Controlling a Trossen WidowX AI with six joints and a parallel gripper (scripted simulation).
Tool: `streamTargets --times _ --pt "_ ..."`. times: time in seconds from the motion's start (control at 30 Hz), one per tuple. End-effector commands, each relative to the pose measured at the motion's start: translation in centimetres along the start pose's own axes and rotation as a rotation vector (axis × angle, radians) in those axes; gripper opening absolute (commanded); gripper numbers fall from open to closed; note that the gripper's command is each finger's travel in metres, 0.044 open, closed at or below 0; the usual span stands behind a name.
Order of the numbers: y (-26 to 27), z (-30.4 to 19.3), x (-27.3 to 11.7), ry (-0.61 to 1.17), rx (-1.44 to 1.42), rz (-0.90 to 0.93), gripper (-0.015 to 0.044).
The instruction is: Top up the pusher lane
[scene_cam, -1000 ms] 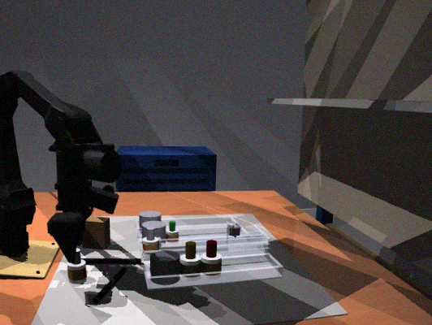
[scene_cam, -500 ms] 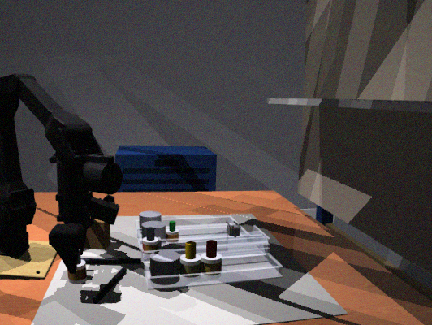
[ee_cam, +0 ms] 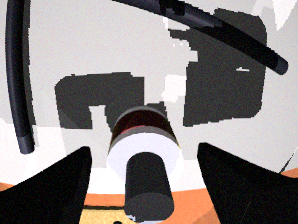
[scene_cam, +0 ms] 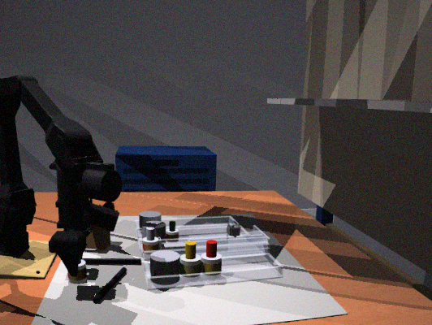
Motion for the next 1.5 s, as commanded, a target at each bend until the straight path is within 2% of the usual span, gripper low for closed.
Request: streamTargets --times 0.0,0.03,0.23,0.37,0.4,1.07,1.47 --pt "0.0 0.0 0.1 -0.003 0.001 0.002 0.0177" --pt "0.0 0.0 0.1 -0.003 0.001 0.002 0.0151" --pt "0.0 0.0 0.1 -0.003 0.001 0.002 0.0111" --pt "-0.1 0.2 -0.6 -0.003 0.001 0.002 0.0006" --pt "-0.2 0.3 -1.0 -0.003 0.001 0.001 0.0" --pt "-0.9 0.7 -10.0 -0.003 0.001 0.001 0.0" --pt "0.2 3.0 -9.5 -0.004 -0.012 0.003 0.0"
Point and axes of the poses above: the point midway between the two fingers, 35 mm back from their tips, its own x axis out along the fingers, its own y axis across the jaws, z = x × y, the point moved 3 cm from there along -x, back along the fingers, and after that the axes turned 5 degrees about -x, right-handed, at the moved point
